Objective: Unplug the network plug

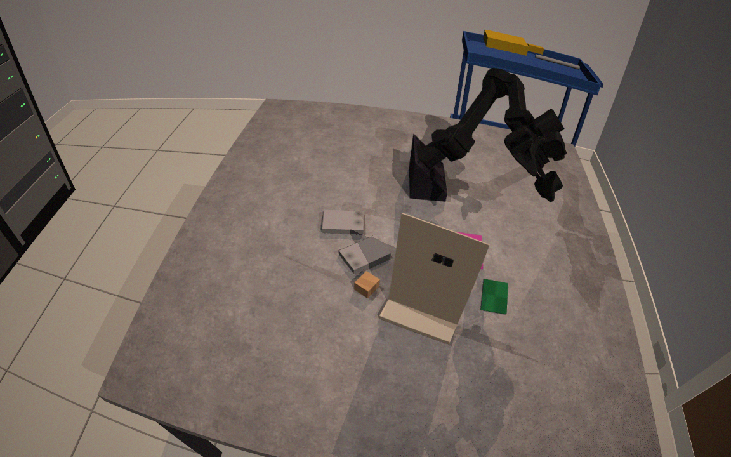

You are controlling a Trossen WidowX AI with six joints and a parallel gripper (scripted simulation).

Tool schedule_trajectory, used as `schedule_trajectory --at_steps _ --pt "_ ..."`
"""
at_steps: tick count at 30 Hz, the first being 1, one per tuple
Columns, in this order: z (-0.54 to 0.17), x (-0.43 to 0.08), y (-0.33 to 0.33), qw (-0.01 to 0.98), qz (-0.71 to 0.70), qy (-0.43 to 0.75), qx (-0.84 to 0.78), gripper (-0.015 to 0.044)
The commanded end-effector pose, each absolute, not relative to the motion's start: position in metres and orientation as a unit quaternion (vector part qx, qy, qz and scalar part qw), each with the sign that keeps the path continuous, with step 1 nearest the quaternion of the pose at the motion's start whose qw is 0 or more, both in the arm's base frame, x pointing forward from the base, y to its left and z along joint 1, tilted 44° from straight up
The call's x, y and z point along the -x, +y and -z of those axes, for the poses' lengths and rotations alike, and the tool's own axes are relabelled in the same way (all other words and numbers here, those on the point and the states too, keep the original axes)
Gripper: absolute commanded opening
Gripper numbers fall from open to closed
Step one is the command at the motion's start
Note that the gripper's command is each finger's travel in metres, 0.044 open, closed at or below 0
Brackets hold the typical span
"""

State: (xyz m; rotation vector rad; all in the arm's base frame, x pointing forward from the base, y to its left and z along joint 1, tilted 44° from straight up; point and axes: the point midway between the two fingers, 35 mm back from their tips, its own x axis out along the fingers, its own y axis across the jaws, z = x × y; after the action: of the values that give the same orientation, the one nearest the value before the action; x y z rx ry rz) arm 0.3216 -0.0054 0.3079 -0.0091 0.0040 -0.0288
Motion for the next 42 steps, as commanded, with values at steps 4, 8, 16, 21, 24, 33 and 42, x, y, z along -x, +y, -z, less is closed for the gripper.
schedule_trajectory --at_steps 4,8,16,21,24,33,42 --pt "-0.299 -0.326 -0.007 0.999 0.016 0.003 -0.039 0.0295" --pt "-0.285 -0.332 -0.009 0.994 0.018 0.004 -0.108 0.019" --pt "-0.258 -0.34 -0.014 0.969 0.023 0.007 -0.245 0.0156" --pt "-0.24 -0.342 -0.017 0.944 0.026 0.007 -0.329 0.0156" --pt "-0.23 -0.343 -0.019 0.925 0.028 0.007 -0.378 0.0156" --pt "-0.199 -0.342 -0.024 0.855 0.036 0.007 -0.518 0.0156" --pt "-0.171 -0.336 -0.029 0.762 0.043 0.004 -0.646 0.0156"
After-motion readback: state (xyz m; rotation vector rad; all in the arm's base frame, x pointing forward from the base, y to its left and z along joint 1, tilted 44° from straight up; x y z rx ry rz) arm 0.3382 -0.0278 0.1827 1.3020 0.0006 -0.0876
